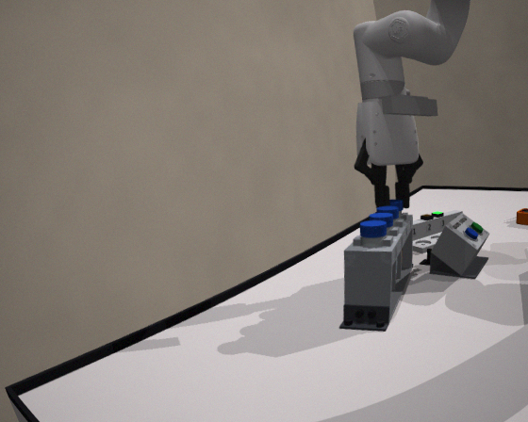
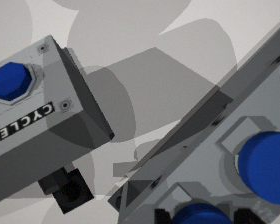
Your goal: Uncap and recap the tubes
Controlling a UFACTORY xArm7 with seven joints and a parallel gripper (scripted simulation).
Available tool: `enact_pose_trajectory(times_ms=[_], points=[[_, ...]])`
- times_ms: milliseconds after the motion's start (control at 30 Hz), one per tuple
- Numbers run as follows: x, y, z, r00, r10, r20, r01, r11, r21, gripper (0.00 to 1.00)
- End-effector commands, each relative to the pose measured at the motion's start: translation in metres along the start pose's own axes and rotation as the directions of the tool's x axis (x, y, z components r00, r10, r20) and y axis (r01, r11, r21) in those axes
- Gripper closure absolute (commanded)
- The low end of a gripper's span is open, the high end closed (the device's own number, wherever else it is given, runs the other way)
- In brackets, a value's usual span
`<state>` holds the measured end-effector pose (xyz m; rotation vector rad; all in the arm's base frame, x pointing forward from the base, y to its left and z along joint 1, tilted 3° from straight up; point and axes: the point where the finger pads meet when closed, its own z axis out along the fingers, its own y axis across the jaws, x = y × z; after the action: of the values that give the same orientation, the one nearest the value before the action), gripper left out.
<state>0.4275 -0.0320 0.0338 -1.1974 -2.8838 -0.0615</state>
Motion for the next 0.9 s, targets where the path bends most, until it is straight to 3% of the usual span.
enact_pose_trajectory(times_ms=[0, 267, 500, 667, 867], points=[[-0.001, 0.001, -0.0012, 1.0, -0.001, 0.002, 0.001, 1.0, -0.003, 1.0], [-0.0011, 0.001, -0.0012, 1.0, -0.001, 0.002, 0.001, 1.0, -0.003, 1.0], [-0.0011, 0.0009, -0.001, 0.969, 0.247, 0.001, -0.247, 0.969, -0.004, 1.0], [-0.0011, 0.0009, -0.0007, 0.878, 0.479, 0.0, -0.479, 0.878, -0.004, 1.0], [-0.0011, 0.0009, -0.0004, 0.697, 0.717, -0.001, -0.717, 0.697, -0.003, 1.0]])
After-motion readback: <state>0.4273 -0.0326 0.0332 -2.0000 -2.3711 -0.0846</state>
